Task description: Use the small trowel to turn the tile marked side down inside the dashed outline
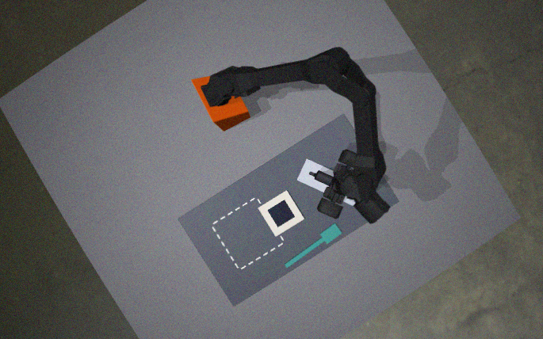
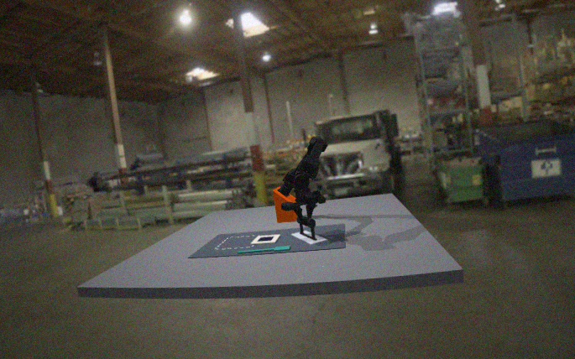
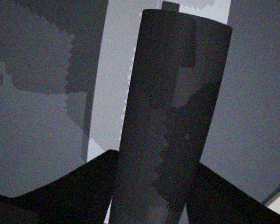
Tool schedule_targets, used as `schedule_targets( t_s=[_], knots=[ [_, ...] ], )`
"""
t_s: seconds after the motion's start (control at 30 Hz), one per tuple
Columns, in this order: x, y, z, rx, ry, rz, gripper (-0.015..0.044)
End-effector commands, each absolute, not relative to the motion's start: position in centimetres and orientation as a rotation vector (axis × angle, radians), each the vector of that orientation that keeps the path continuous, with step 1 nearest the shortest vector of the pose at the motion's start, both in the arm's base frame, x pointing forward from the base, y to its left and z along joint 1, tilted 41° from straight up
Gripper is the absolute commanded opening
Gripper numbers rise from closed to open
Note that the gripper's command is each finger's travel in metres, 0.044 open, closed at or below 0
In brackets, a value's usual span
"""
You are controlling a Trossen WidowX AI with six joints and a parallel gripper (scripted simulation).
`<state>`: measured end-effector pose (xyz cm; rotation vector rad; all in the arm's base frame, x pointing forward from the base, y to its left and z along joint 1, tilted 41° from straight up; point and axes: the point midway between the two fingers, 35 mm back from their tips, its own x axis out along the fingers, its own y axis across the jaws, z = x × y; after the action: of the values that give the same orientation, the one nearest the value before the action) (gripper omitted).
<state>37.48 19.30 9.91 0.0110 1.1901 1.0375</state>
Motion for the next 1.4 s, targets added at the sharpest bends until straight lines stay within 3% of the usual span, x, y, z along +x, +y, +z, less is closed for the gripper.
schedule_targets(
  t_s=[0.0, 0.73, 0.93, 1.37],
  knots=[
    [37.40, 19.38, 9.80, -0.078, 1.132, 1.106, 0.0130],
    [37.40, 19.38, 9.80, -0.456, 0.842, 1.360, 0.0130],
    [37.40, 19.38, 9.80, -0.456, 0.842, 1.360, 0.0270],
    [37.40, 19.38, 9.80, -0.456, 0.842, 1.360, 0.0270]
  ],
)
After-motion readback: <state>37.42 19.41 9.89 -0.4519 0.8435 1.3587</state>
